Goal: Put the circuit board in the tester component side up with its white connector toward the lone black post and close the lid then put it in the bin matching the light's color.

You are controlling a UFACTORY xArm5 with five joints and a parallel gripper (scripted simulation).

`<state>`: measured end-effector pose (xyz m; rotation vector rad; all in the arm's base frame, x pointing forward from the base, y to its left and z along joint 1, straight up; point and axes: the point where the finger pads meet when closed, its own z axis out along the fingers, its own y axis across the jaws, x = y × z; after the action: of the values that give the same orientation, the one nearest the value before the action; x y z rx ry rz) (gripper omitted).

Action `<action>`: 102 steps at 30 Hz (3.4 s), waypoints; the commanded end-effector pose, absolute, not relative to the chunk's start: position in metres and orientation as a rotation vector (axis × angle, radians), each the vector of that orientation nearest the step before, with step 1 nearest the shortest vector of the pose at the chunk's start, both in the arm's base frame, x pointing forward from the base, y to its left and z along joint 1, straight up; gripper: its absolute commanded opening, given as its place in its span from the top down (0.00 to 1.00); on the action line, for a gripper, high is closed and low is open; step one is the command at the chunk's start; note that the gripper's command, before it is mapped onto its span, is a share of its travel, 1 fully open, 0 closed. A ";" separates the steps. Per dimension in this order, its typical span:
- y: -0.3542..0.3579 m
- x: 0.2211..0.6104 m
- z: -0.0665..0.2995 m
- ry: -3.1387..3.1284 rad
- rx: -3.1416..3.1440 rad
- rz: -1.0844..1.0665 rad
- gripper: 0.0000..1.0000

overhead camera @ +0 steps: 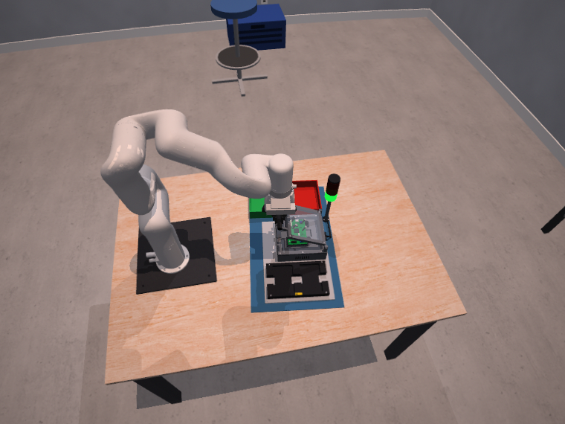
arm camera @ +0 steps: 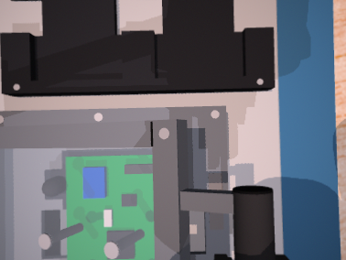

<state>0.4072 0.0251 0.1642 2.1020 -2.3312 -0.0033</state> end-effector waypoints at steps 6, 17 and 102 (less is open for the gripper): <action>0.025 0.408 0.166 -2.334 2.104 0.001 1.00; 0.025 0.412 0.174 -2.334 2.104 0.001 1.00; 0.023 0.444 0.219 -2.334 2.104 0.001 0.72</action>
<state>0.4430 0.0225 0.2180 2.1018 -2.3315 -0.0032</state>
